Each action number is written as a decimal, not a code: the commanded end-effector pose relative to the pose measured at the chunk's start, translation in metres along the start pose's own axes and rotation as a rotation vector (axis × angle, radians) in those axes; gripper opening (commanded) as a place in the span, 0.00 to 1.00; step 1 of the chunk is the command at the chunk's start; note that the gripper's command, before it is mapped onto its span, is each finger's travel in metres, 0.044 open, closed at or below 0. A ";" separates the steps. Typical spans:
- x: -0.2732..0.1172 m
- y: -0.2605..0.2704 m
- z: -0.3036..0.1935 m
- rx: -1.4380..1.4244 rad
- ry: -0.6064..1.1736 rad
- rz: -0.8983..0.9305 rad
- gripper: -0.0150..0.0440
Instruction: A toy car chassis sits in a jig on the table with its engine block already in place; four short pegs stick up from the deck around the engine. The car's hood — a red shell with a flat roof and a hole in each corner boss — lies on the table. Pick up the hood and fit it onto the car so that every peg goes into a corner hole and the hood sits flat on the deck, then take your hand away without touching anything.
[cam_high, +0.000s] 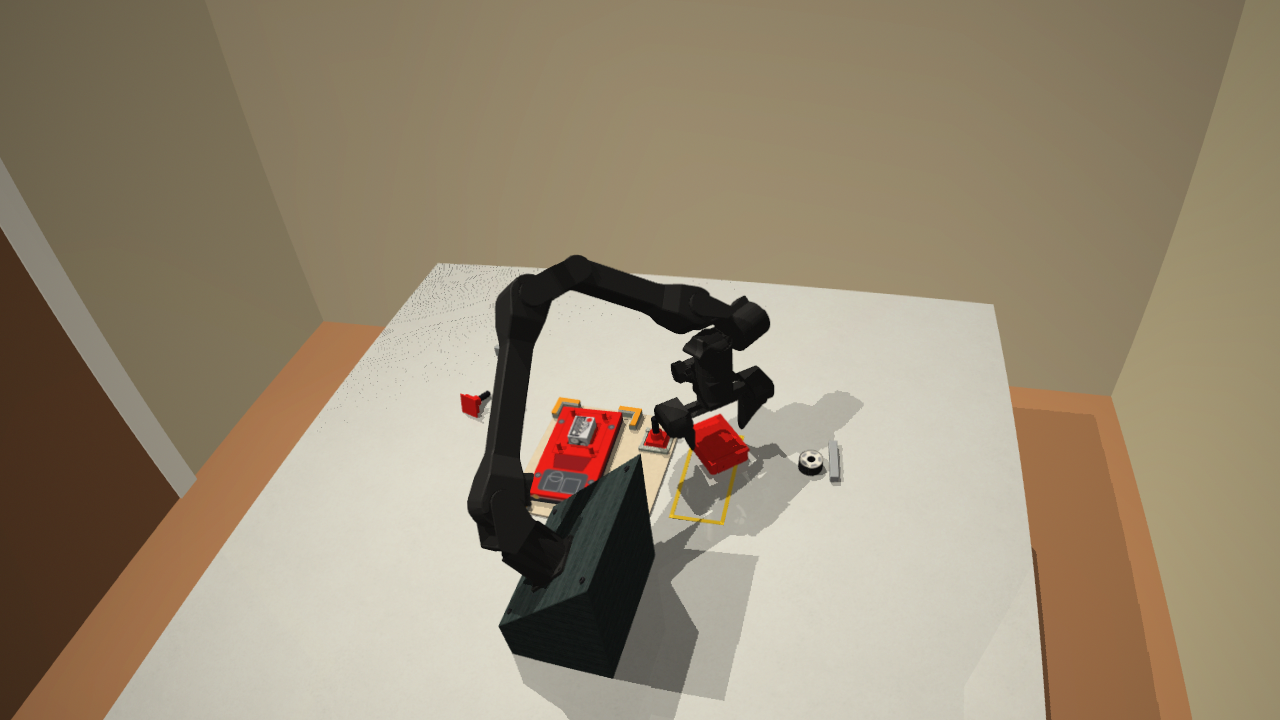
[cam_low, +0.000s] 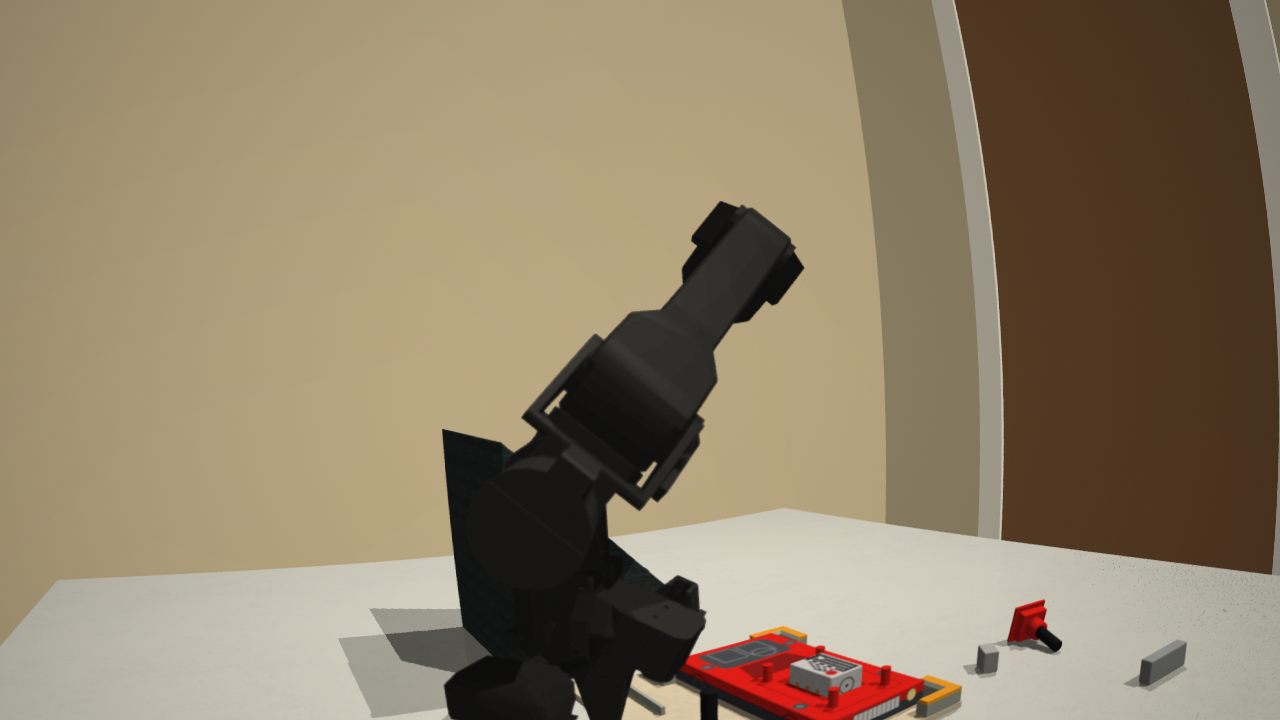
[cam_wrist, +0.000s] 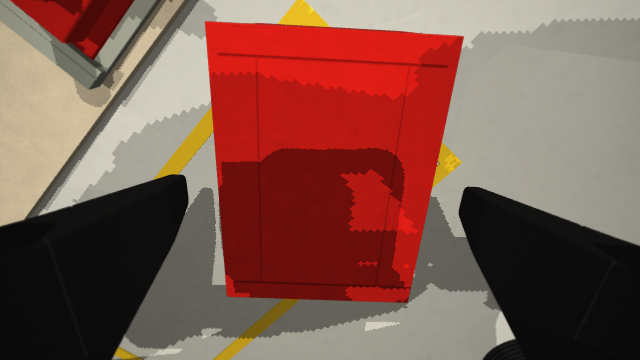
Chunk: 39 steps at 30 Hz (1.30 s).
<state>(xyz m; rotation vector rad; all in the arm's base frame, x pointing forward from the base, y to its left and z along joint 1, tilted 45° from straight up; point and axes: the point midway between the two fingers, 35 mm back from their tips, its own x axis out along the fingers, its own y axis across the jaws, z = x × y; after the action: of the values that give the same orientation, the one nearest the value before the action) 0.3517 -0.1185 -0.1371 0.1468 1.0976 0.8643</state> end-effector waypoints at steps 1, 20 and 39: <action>0.002 0.000 0.001 0.003 -0.004 0.000 1.00; 0.011 0.000 0.001 0.003 -0.004 0.001 1.00; 0.018 0.000 0.000 0.000 -0.001 0.001 0.91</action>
<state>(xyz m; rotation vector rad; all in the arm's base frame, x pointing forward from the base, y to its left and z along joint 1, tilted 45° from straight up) 0.3549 -0.1054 -0.1503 0.1479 1.0974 0.8656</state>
